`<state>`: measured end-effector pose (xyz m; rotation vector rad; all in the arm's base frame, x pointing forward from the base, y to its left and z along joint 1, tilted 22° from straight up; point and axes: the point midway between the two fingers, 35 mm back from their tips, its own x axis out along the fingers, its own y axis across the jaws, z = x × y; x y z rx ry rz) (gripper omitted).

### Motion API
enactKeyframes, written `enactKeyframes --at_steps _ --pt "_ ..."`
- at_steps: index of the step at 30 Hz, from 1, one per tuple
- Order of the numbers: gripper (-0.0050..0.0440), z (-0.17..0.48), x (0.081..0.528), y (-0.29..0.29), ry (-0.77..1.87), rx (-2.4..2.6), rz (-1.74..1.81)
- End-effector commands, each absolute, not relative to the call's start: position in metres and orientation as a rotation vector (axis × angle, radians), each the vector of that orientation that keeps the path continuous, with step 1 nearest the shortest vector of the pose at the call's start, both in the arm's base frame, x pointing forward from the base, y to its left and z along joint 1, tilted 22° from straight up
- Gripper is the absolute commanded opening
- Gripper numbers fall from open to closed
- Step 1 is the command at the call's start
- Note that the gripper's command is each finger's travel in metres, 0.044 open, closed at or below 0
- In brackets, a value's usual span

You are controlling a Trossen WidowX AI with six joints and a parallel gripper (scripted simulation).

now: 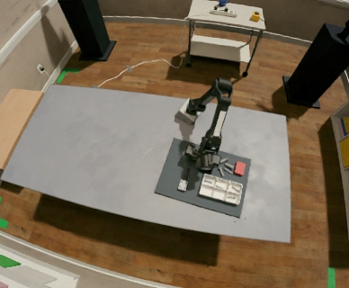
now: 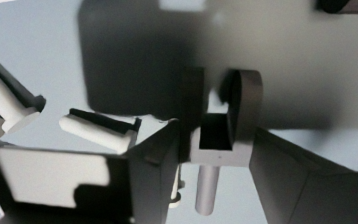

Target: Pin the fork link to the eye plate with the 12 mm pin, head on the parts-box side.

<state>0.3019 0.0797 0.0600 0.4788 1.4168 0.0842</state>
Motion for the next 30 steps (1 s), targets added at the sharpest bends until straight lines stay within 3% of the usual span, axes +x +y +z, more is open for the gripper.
enactKeyframes --at_steps 1,30 --pt "-0.005 0.056 0.301 0.0807 1.424 0.476 0.083" --pt "-0.005 0.0583 0.302 0.08 1.421 0.476 0.084"
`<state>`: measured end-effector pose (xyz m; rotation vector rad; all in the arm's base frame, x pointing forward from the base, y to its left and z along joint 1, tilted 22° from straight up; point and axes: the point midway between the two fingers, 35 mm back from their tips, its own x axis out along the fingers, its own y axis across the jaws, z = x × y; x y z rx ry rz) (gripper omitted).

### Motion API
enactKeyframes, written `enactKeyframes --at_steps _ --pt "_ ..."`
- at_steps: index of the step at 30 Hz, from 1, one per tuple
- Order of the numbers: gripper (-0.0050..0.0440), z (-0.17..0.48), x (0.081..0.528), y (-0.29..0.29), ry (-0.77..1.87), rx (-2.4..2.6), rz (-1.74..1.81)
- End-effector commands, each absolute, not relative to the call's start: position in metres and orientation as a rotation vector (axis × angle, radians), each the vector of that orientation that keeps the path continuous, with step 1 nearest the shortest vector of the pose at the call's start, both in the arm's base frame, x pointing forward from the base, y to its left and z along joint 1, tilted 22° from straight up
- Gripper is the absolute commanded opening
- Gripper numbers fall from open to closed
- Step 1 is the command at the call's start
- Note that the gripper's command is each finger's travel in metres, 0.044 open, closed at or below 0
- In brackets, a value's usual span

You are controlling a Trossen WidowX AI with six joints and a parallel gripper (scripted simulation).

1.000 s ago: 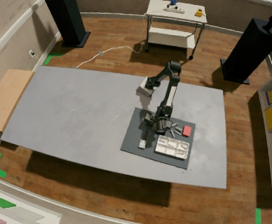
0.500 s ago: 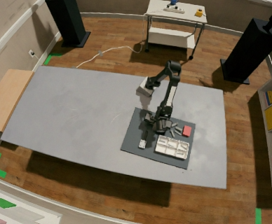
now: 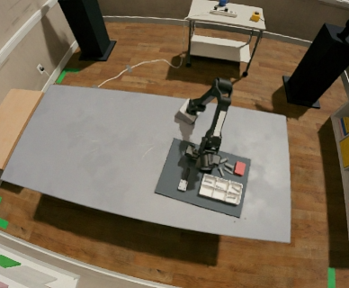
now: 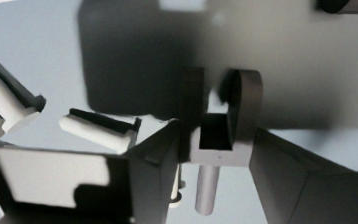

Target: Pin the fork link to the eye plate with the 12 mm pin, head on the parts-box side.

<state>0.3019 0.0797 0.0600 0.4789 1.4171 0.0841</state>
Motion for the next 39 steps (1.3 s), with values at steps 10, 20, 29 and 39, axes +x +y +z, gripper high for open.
enactKeyframes --at_steps 10,20,29,39 --pt "-0.005 0.075 0.306 0.078 1.385 0.475 0.095" --pt "-0.005 0.082 0.305 0.075 1.384 0.478 0.096" --pt "-0.005 0.091 0.303 0.072 1.384 0.478 0.096" --pt "-0.005 0.097 0.302 0.07 1.384 0.478 0.095"
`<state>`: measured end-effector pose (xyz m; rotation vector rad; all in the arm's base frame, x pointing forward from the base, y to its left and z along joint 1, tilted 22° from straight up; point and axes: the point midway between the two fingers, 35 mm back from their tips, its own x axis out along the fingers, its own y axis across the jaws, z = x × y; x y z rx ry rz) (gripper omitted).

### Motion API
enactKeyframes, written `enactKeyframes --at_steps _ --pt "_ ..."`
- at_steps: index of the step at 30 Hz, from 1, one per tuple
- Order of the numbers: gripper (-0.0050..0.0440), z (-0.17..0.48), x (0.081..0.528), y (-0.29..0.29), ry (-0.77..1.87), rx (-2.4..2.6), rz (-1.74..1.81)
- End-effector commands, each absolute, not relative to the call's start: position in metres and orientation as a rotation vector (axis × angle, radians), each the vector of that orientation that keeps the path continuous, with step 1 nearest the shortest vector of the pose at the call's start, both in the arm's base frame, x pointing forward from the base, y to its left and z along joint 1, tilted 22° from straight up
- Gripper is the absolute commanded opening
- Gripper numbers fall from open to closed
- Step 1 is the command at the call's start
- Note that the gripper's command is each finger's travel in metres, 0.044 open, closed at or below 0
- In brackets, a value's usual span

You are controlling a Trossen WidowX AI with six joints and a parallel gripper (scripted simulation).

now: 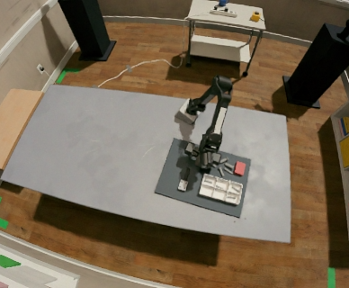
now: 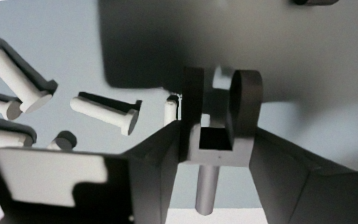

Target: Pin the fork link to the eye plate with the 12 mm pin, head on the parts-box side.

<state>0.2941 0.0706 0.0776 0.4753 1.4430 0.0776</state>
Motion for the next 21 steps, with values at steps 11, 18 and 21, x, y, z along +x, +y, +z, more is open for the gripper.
enactKeyframes --at_steps 11,18,21 --pt "-0.005 0.0999 0.3011 0.0686 1.384 0.478 0.094" --pt "-0.005 0.1001 0.3011 0.0685 1.384 0.478 0.094" --pt "-0.005 0.1001 0.3011 0.0685 1.384 0.478 0.094"
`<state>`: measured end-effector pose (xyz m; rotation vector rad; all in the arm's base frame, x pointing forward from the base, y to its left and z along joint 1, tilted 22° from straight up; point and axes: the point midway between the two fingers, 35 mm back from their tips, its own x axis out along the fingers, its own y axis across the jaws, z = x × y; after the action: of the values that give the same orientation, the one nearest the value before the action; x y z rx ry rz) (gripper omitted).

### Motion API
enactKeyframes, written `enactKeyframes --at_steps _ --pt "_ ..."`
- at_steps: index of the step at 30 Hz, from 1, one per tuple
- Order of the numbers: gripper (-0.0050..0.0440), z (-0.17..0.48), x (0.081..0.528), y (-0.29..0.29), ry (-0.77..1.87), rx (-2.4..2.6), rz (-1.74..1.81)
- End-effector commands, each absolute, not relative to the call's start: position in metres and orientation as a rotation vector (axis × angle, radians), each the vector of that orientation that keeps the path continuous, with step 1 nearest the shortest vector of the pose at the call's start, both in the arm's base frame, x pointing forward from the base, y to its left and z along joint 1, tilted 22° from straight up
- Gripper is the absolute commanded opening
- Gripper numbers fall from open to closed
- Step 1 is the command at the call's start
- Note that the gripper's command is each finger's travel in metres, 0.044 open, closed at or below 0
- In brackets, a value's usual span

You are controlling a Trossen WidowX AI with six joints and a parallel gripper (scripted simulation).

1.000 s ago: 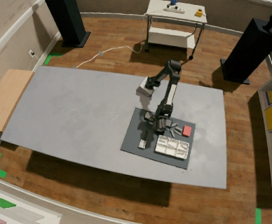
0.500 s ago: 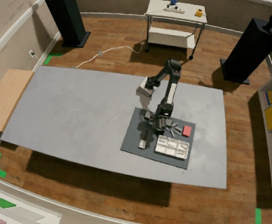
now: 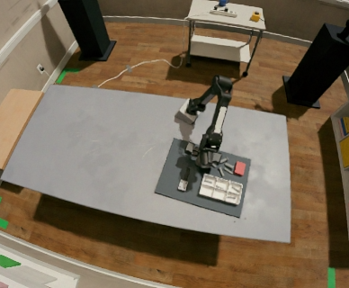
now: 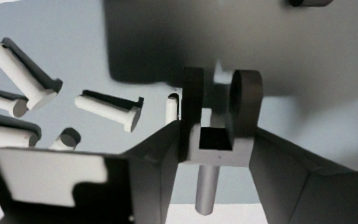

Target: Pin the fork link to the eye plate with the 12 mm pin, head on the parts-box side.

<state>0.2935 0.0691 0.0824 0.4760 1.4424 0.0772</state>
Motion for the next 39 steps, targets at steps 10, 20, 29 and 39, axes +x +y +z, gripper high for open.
enactKeyframes --at_steps 10,20,29,39 --pt "-0.005 0.1 0.301 0.069 1.384 0.478 0.094" --pt "-0.005 0.1 0.301 0.069 1.384 0.478 0.094" --pt "-0.005 0.1 0.301 0.069 1.384 0.478 0.094" --pt "-0.005 0.08 0.342 0.007 1.374 0.415 0.147"
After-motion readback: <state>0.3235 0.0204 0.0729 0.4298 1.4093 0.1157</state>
